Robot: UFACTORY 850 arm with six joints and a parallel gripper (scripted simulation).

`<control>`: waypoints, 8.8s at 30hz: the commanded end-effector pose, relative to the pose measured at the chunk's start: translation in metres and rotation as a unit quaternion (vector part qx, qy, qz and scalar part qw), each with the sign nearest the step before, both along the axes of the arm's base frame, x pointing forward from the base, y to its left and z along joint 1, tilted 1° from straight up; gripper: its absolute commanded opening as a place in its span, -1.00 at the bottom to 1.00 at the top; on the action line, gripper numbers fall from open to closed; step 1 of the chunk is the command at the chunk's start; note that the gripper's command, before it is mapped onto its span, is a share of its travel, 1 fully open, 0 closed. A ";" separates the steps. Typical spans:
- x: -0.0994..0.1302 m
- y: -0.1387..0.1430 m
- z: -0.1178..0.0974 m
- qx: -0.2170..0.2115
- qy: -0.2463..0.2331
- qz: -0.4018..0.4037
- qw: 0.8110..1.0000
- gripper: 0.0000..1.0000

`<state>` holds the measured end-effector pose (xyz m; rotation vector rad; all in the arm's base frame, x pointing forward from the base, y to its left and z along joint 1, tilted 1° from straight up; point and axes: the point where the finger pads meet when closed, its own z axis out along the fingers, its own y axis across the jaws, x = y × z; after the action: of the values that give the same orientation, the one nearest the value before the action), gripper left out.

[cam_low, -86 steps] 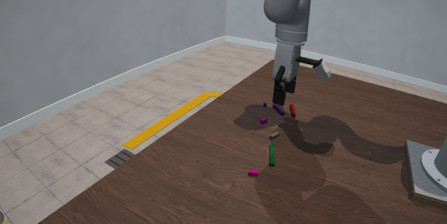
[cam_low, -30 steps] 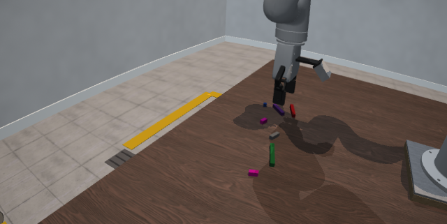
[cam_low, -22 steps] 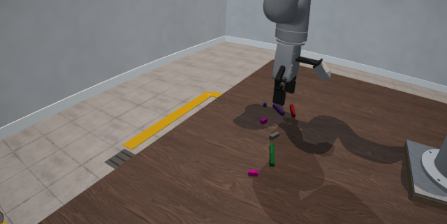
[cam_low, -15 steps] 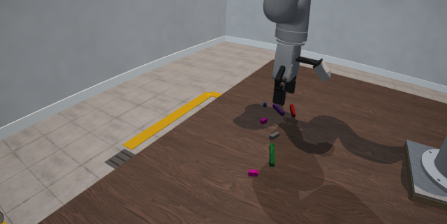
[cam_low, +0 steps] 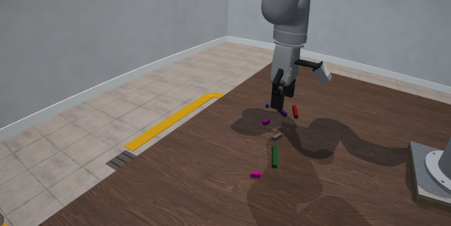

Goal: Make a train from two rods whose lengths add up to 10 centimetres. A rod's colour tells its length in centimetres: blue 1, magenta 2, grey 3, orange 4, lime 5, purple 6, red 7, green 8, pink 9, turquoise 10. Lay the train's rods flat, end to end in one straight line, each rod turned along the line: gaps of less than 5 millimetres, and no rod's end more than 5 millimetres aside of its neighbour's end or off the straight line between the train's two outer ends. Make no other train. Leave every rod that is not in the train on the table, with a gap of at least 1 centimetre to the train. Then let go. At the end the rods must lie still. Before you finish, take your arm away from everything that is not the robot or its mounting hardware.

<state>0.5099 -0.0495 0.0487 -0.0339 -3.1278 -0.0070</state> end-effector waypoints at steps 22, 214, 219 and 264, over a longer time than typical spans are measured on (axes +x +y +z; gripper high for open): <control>-0.001 0.130 0.001 0.000 -0.001 0.007 1.000 1.00; -0.001 0.169 0.001 -0.011 0.005 -0.917 0.398 1.00; -0.001 0.169 0.001 -0.011 0.005 -0.917 0.398 1.00; -0.001 0.169 0.001 -0.011 0.005 -0.917 0.398 1.00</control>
<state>0.5085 0.1190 0.0492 -2.8855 -1.2148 0.0168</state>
